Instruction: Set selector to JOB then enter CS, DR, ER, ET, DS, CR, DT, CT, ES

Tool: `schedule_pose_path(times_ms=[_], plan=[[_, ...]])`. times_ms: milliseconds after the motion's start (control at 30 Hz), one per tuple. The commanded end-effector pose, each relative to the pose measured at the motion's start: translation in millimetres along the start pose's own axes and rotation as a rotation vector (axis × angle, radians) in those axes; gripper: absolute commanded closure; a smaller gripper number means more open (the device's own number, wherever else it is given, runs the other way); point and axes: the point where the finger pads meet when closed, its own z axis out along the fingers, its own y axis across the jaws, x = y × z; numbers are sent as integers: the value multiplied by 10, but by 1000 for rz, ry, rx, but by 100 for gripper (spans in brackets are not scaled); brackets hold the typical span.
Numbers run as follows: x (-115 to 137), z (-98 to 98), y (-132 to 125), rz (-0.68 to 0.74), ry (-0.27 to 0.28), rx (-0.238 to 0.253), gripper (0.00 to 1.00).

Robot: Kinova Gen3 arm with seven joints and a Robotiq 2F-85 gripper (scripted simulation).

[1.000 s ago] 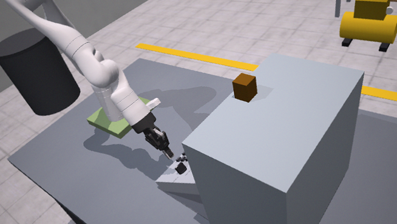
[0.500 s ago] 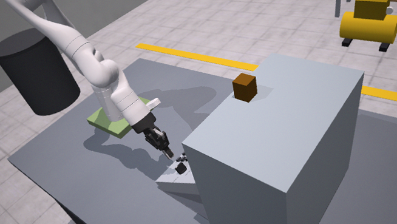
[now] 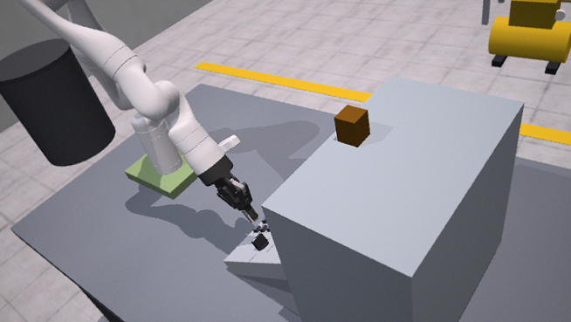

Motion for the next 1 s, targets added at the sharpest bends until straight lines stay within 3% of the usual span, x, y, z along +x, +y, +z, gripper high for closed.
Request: schedule_pose_path(times_ms=[0, 333, 400, 500, 600, 967], plan=[[365, 33, 112, -9, -5, -4, 90], [1156, 114, 331, -33, -5, -4, 90], [1156, 114, 331, -33, -5, -4, 90], [1501, 148, 425, -43, -6, -4, 90], [1689, 167, 477, -49, -6, -4, 90], [1747, 187, 493, -51, -6, -4, 90]])
